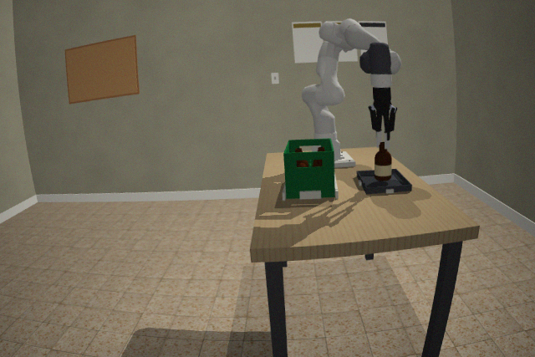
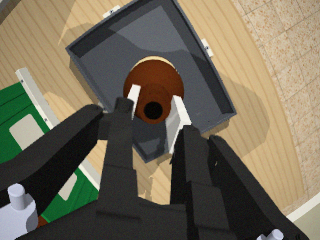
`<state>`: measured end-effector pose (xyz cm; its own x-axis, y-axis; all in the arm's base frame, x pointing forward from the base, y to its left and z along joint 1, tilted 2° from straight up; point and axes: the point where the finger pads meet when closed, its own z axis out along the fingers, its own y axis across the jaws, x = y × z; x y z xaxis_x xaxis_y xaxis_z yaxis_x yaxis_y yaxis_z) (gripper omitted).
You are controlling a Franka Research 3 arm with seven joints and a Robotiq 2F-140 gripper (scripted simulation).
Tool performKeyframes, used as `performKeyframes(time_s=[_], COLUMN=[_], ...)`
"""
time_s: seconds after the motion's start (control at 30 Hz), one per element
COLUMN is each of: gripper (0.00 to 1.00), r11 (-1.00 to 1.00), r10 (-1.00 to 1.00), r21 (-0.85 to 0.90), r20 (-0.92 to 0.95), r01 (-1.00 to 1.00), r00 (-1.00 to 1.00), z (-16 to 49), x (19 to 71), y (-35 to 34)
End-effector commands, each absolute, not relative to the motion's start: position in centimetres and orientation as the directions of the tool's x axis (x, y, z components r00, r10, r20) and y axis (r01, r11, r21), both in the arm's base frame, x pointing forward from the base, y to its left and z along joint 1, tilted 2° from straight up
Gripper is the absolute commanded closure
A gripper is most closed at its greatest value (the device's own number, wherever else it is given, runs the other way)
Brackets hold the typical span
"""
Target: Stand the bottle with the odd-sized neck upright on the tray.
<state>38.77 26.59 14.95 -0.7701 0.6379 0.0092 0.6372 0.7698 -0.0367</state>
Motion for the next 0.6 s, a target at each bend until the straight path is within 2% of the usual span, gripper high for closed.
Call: performKeyframes(time_s=[0.0,0.57], gripper=[0.9,0.9], r11=[0.766,0.766], r10=[0.643,0.643], r21=[-0.032,-0.032], r20=[0.007,0.007], r01=[0.642,0.642], r00=[-0.766,-0.766], z=[14.79,14.11], x=[38.97,38.96], y=[26.61,26.62])
